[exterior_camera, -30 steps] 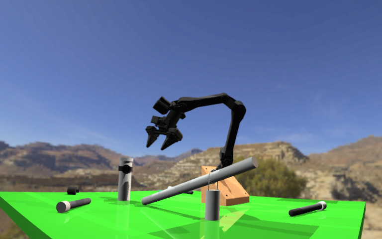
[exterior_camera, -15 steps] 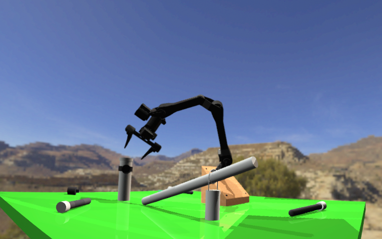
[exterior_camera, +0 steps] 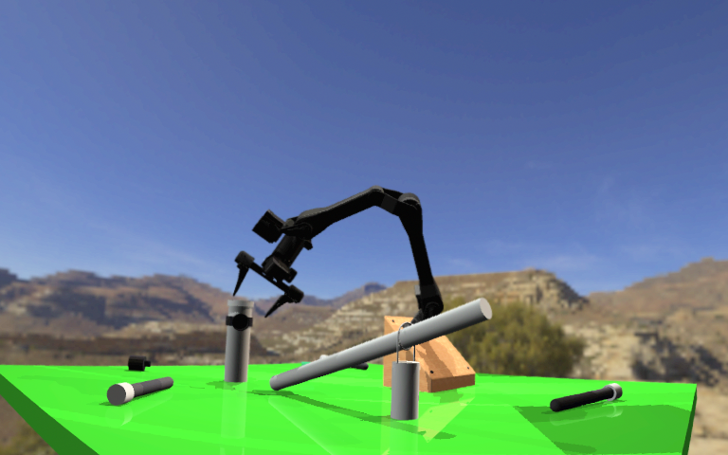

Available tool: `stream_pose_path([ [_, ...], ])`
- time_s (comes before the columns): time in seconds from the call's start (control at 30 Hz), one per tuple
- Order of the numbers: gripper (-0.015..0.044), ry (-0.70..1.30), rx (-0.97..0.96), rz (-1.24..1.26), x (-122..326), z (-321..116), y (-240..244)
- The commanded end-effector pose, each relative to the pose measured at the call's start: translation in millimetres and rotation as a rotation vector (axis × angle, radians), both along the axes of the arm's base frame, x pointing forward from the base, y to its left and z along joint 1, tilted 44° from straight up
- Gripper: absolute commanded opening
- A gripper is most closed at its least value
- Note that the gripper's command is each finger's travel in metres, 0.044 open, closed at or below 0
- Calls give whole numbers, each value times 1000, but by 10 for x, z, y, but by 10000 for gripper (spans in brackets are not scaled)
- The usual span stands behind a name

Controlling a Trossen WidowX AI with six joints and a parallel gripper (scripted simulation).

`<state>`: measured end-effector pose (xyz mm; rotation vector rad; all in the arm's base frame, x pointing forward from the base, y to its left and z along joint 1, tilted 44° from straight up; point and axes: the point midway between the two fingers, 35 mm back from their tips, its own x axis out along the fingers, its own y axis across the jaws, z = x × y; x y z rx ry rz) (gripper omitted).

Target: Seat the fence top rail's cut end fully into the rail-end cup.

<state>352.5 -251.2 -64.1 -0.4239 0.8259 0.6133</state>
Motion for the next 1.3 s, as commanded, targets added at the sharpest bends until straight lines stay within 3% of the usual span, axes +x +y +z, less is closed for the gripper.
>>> stream_pose_path([
  [0.0, 440, 13, 7, -7, -26, -69, 31],
  [1.27, 440, 10, 8, -7, 283, -514, 225],
])
